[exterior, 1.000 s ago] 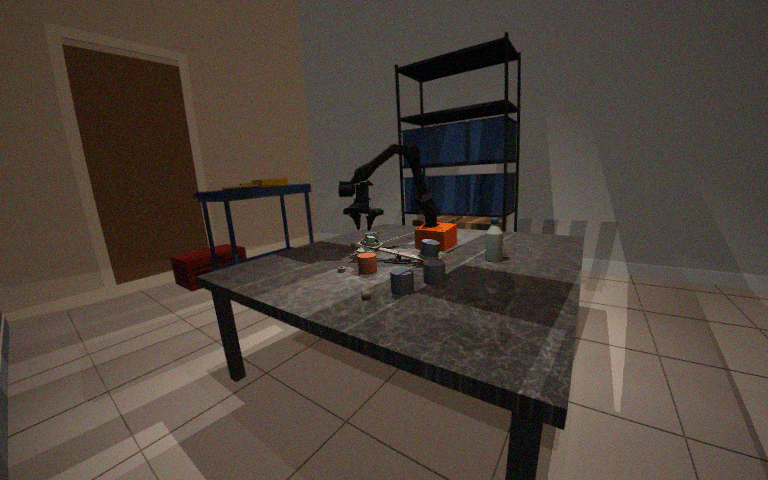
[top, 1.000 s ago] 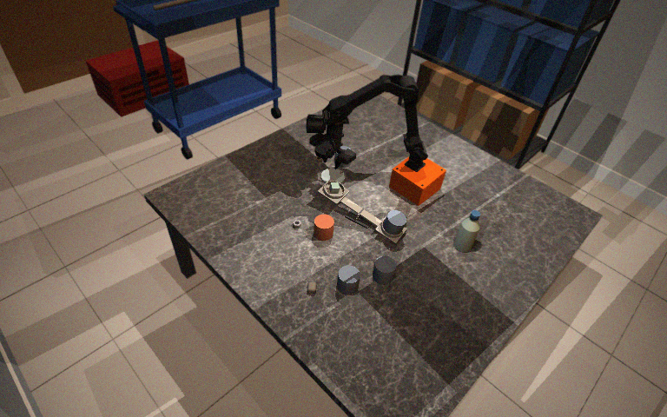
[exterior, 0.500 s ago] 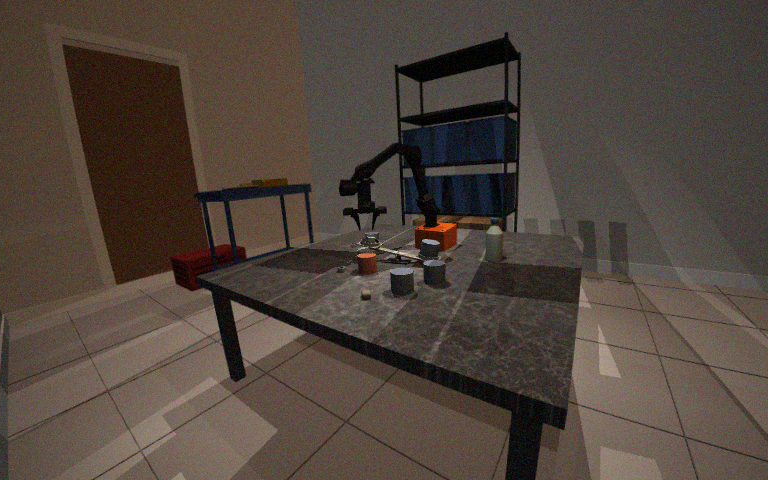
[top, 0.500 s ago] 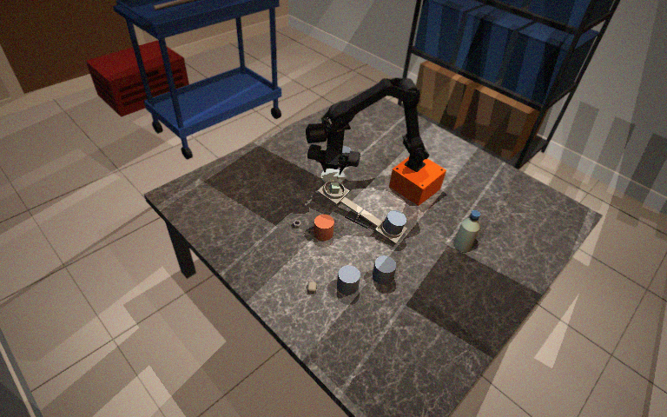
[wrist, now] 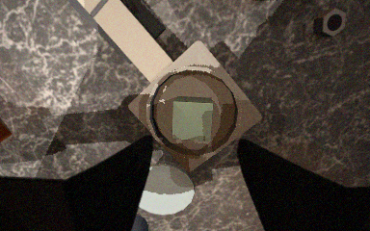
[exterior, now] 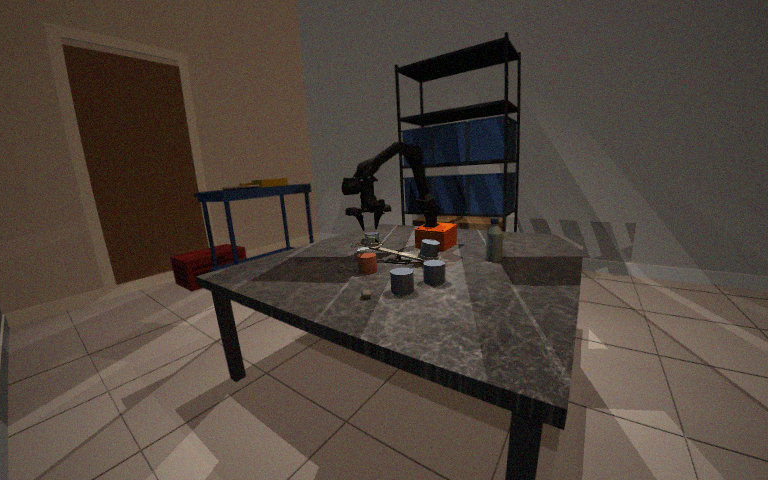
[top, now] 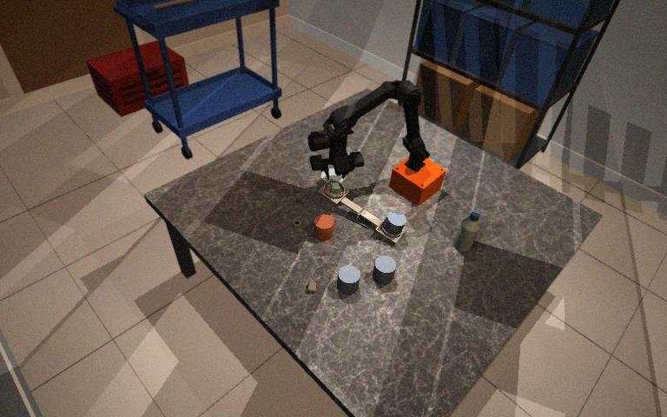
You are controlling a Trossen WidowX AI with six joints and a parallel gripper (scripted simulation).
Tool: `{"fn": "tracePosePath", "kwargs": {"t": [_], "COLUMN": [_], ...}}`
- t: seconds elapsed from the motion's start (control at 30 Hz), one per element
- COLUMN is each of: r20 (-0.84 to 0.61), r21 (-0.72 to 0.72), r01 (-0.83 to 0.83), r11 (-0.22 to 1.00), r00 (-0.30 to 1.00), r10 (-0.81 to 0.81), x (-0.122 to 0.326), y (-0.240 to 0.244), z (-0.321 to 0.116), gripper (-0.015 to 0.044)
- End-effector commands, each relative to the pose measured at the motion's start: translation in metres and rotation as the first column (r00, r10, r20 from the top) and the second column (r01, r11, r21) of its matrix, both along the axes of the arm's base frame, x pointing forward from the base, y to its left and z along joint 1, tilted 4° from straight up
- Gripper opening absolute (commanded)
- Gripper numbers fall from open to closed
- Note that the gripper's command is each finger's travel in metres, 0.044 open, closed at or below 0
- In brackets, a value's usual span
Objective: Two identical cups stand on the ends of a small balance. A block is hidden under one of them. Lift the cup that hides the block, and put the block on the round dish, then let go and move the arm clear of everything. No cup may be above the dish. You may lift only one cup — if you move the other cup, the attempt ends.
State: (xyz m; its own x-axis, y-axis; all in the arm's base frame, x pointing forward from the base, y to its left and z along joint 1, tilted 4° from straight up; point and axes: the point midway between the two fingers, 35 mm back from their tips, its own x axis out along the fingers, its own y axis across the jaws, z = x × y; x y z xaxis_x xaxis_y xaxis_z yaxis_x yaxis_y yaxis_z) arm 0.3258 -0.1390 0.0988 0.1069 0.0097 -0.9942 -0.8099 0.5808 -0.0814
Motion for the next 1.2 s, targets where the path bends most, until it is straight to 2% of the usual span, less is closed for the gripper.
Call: {"fn": "tracePosePath", "kwargs": {"t": [0.0,1.03,1.13,1.17], "r20": [0.0,0.0,0.0,0.0], "r21": [-0.006,-0.006,-0.006,-0.006], "r01": [-0.015,-0.015,-0.015,-0.015], "r11": [1.0,1.0,1.0,1.0], "r00": [1.0,1.0,1.0,1.0], "r10": [0.015,0.015,0.015,0.015], "x": [0.001,0.006,0.006,0.006], "y": [0.0,0.0,0.0,0.0], "z": [-0.003,-0.05,-0.05,-0.05], "gripper": [0.026,0.026,0.0181,0.0175]}}
